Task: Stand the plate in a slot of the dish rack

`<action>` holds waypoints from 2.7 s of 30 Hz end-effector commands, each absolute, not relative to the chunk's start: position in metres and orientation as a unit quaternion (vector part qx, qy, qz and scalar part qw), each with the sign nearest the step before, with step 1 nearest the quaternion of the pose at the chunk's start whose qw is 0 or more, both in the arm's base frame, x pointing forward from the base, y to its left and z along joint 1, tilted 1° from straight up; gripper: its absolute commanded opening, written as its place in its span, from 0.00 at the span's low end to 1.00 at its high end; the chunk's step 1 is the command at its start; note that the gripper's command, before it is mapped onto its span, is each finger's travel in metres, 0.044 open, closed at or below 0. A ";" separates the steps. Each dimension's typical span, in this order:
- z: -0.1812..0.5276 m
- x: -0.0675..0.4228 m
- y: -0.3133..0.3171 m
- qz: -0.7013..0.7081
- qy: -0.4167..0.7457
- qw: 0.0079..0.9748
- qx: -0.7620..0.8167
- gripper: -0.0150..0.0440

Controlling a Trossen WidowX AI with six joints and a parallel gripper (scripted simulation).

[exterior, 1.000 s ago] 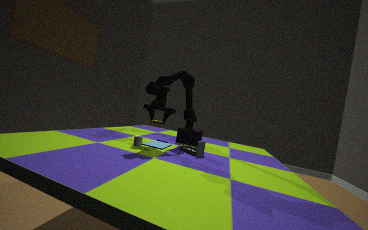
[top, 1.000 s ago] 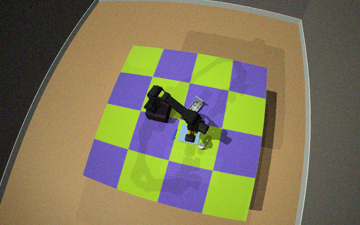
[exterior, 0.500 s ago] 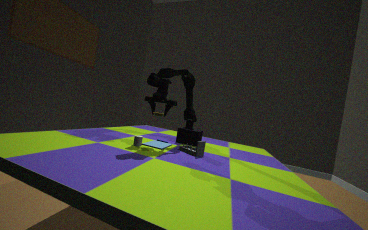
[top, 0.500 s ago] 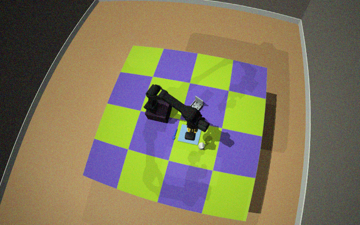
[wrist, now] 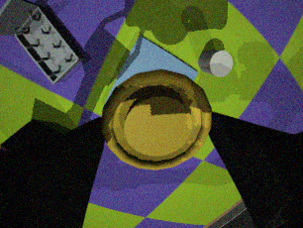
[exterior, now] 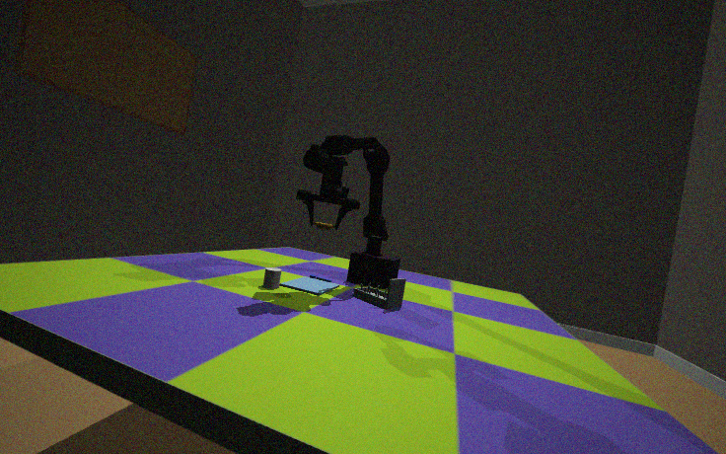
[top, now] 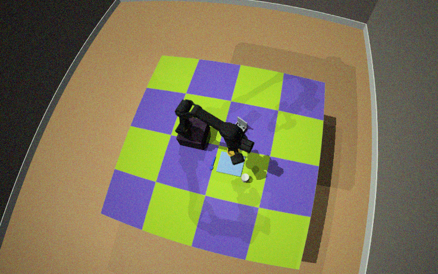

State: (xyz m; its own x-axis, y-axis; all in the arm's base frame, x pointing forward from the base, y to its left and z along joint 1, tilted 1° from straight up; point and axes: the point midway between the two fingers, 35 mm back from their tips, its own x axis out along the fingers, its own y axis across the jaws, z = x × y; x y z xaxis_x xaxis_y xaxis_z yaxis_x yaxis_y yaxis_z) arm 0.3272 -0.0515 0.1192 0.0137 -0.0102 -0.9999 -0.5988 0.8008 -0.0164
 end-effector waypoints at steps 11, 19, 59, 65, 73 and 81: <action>0.121 0.311 -0.027 0.371 0.595 0.604 -0.379 0.25; 0.121 0.301 -0.014 0.450 0.538 0.546 -0.458 0.25; 0.115 0.243 0.038 0.691 0.126 0.131 -0.700 0.25; 0.114 0.242 0.039 0.693 0.117 0.125 -0.700 0.25; 0.081 0.245 0.045 0.727 0.105 0.212 -0.644 0.25; 0.050 0.246 0.050 0.750 0.092 0.311 -0.577 0.25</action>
